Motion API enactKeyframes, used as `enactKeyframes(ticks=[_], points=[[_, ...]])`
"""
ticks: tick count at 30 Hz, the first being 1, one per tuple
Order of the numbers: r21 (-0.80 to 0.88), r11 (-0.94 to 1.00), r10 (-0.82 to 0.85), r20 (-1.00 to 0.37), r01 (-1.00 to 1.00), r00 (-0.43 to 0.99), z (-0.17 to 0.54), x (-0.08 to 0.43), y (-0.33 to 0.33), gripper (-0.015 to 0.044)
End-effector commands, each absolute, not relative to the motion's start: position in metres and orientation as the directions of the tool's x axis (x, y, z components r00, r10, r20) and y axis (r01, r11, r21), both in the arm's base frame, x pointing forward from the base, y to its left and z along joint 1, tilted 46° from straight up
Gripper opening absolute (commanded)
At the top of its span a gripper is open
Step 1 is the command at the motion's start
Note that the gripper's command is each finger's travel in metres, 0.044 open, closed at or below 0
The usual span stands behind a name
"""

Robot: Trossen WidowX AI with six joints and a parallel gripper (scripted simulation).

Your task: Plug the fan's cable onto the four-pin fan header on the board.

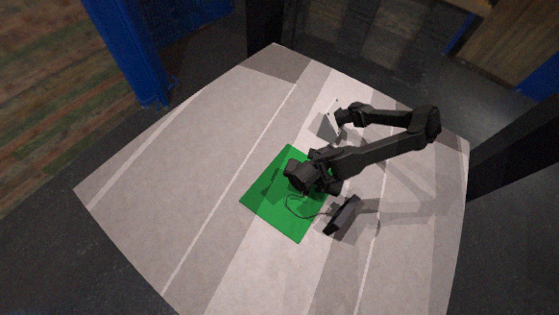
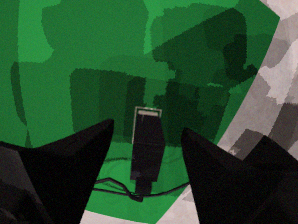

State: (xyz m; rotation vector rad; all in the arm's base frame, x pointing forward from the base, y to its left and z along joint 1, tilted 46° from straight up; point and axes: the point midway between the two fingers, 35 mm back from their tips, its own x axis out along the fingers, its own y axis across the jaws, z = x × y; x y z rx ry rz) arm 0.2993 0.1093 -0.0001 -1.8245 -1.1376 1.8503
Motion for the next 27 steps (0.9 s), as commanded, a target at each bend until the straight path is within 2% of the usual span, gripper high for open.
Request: enactKeyframes(ticks=[1, 9, 18, 27], points=[[-0.700, -0.643, 0.697, -0.703, 0.310, -0.140, 0.017, 0.306, 0.091, 0.0260], [-0.700, -0.644, 0.696, -0.704, 0.309, -0.141, 0.034, 0.302, 0.066, 0.0260], [-0.700, -0.646, 0.695, -0.704, 0.305, -0.145, 0.007, 0.205, 0.020, 0.0260], [-0.700, -0.645, 0.695, -0.704, 0.305, -0.145, 0.006, 0.203, 0.020, 0.0260]])
